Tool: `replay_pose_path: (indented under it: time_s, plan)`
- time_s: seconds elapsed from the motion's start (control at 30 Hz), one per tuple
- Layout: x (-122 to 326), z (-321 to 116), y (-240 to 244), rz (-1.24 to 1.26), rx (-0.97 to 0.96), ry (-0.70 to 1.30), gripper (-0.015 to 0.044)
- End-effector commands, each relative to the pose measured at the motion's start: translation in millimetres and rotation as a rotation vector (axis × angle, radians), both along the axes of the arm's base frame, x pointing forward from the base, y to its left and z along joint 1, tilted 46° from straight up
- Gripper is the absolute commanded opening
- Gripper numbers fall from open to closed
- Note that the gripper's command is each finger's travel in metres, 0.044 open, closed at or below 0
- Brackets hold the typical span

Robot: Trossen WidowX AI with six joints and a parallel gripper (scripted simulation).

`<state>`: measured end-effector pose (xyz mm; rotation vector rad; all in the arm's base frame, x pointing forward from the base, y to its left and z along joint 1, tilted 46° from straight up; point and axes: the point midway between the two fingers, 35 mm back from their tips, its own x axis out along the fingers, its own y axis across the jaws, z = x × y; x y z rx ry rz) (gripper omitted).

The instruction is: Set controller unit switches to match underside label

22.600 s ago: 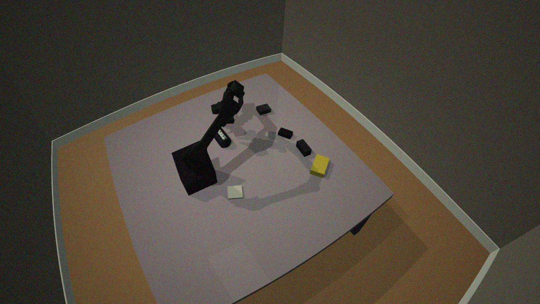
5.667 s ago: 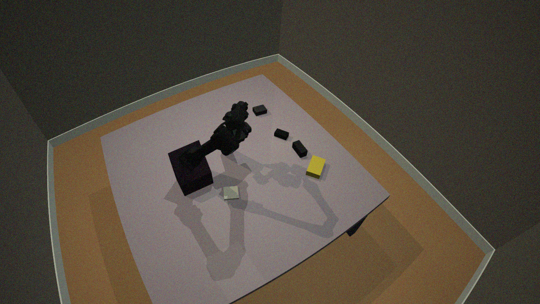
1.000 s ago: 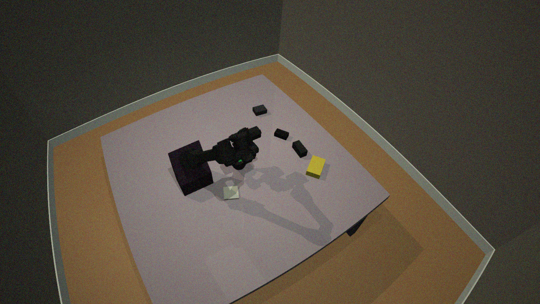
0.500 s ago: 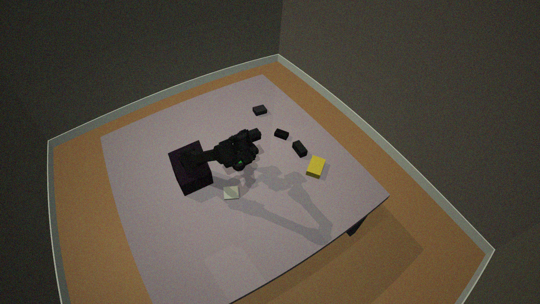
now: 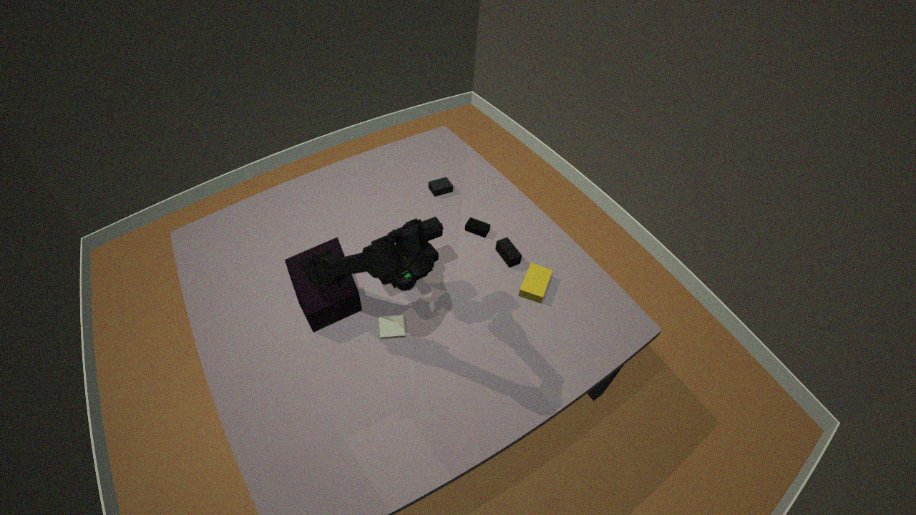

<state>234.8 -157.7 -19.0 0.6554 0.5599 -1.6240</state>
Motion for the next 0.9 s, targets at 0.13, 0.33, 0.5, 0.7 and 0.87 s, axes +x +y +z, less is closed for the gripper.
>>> replay_pose_path:
  time_s: [0.13, 0.33, 0.5, 0.7, 0.87]
  plan:
    - [4.6, -4.7, 17.5, 0.001, 0.008, -0.002, 0.0440]
    - [10.3, -15.6, 70.7, 0.000, 0.004, -0.002, 0.0440]
    - [10.3, -15.6, 70.7, 0.000, 0.004, -0.002, 0.0440]
    - [10.3, -15.6, 70.7, 0.000, 0.004, -0.002, 0.0440]
    - [10.3, -15.6, 70.7, 0.000, 0.004, -0.002, 0.0440]
